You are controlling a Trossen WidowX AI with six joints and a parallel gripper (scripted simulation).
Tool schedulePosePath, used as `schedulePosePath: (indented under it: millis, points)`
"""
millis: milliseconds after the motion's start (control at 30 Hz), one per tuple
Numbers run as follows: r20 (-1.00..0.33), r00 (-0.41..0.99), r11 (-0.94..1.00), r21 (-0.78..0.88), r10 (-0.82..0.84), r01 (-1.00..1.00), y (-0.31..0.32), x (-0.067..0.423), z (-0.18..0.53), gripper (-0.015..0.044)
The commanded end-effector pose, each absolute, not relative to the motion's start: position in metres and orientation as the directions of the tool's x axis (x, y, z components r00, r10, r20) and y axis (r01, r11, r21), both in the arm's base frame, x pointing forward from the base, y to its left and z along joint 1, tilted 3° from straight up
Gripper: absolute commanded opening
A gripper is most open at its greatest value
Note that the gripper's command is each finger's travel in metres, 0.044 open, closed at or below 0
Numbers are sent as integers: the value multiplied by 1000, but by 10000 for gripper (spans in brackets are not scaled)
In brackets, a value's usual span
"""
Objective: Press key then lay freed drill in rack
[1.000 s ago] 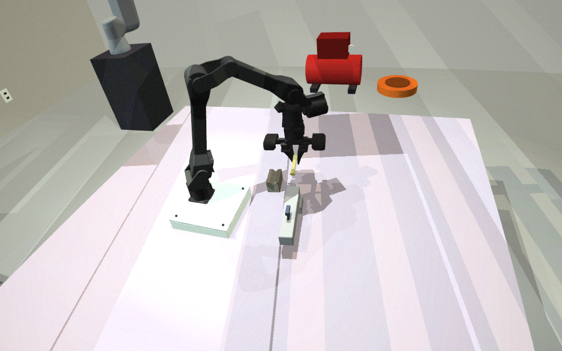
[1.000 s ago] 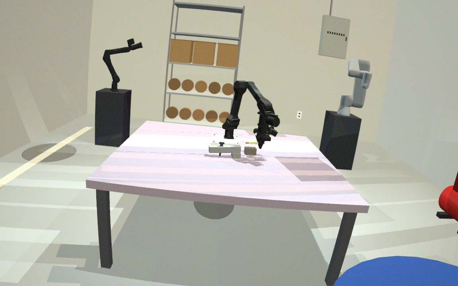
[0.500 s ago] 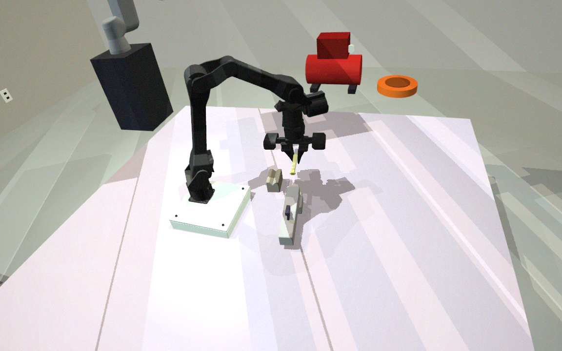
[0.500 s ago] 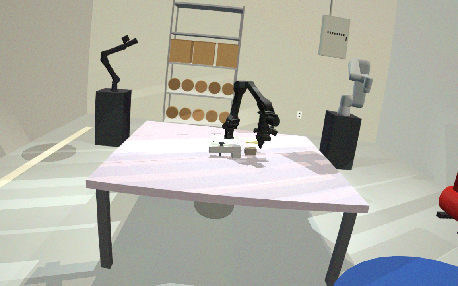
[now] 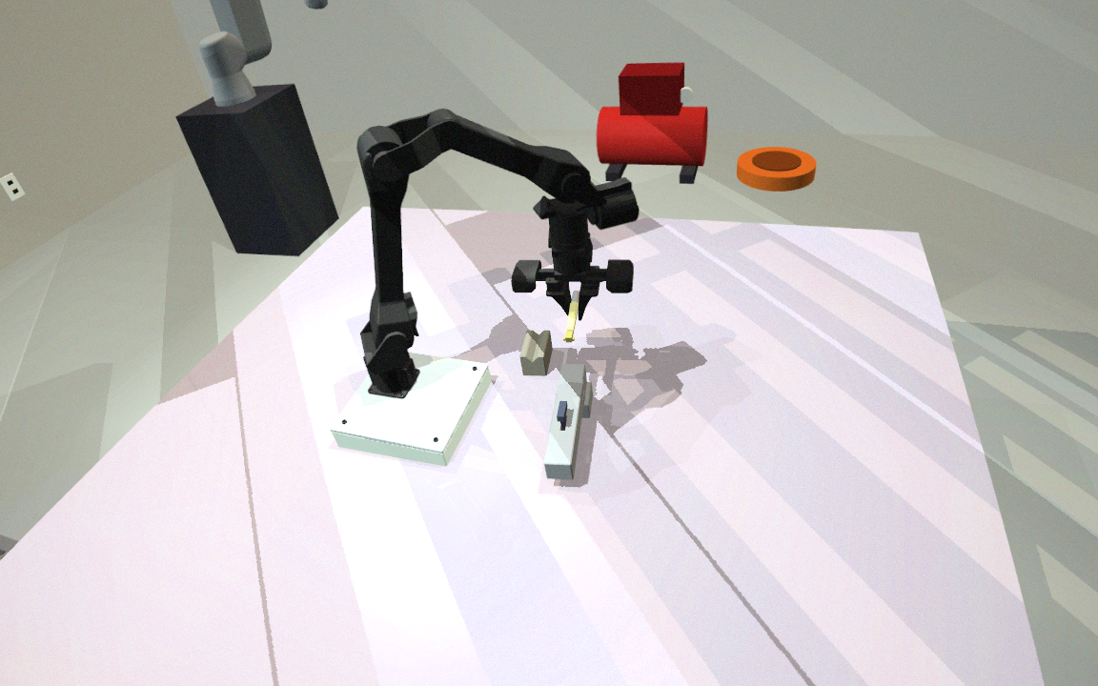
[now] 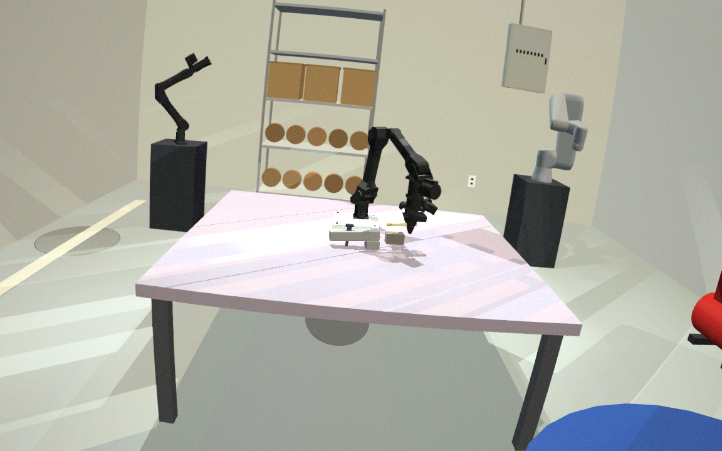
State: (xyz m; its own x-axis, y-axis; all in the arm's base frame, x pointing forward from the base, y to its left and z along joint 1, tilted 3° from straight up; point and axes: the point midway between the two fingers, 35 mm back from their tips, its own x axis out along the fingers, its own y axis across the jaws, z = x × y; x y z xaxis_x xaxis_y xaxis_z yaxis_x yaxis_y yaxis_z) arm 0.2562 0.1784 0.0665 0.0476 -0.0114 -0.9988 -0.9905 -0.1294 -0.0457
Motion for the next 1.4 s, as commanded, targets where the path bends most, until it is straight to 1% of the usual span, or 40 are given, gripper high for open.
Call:
schedulePosePath:
  millis: [0,1033,1367]
  points:
    - [-998,59,-126,-57,-8,-990,179,249,66,0]
    - [-999,54,-126,-53,-7,-991,181,188,57,0]
    - [-999,54,-126,-53,-7,-991,181,190,39,0]
